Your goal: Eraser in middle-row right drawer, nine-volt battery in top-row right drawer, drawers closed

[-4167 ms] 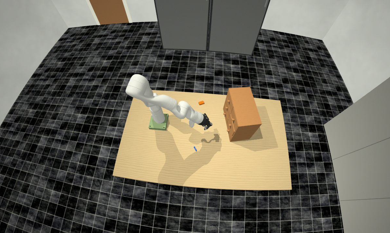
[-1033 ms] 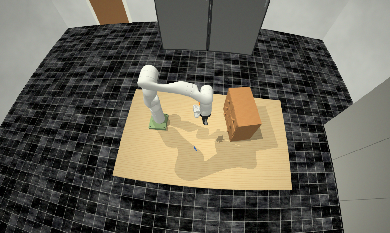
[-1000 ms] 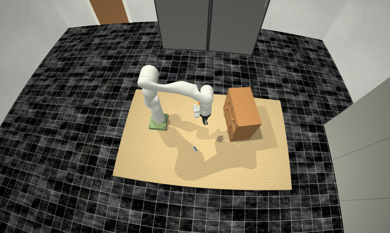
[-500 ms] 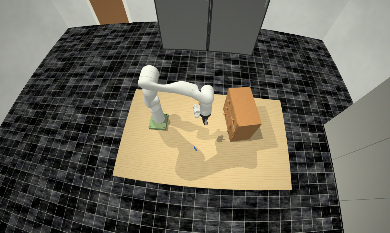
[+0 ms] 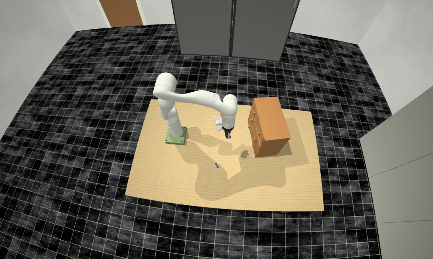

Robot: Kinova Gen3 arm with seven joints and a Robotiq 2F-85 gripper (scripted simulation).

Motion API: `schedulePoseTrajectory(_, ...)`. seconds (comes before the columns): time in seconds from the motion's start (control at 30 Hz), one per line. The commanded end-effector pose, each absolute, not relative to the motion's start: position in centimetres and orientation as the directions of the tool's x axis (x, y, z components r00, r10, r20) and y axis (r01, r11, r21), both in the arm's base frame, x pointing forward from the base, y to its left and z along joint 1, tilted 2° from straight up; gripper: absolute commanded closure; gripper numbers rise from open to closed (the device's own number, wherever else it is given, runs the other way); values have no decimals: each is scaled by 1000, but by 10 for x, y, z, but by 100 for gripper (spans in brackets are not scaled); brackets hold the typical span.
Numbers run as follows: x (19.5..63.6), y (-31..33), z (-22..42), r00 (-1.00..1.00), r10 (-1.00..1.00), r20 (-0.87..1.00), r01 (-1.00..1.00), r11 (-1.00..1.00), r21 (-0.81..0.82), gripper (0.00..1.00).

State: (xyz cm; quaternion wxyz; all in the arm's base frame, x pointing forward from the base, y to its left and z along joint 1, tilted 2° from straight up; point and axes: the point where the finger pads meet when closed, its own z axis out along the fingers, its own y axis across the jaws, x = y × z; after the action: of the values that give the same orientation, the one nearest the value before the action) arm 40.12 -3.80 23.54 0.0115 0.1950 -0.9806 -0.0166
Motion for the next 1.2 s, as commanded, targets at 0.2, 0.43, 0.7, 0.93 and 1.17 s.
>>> schedulePoseTrajectory(0.2,401,-38,236,-924,-383,15,-382,923,36,100)
schedulePoseTrajectory(0.43,405,-38,246,-924,-382,15,-382,924,36,100)
schedulePoseTrajectory(0.7,419,-35,323,-924,-382,15,-382,924,36,100)
schedulePoseTrajectory(0.93,419,-34,333,-924,-383,15,-382,923,36,100)
schedulePoseTrajectory(1.17,419,-33,332,-922,-386,13,-386,922,40,100)
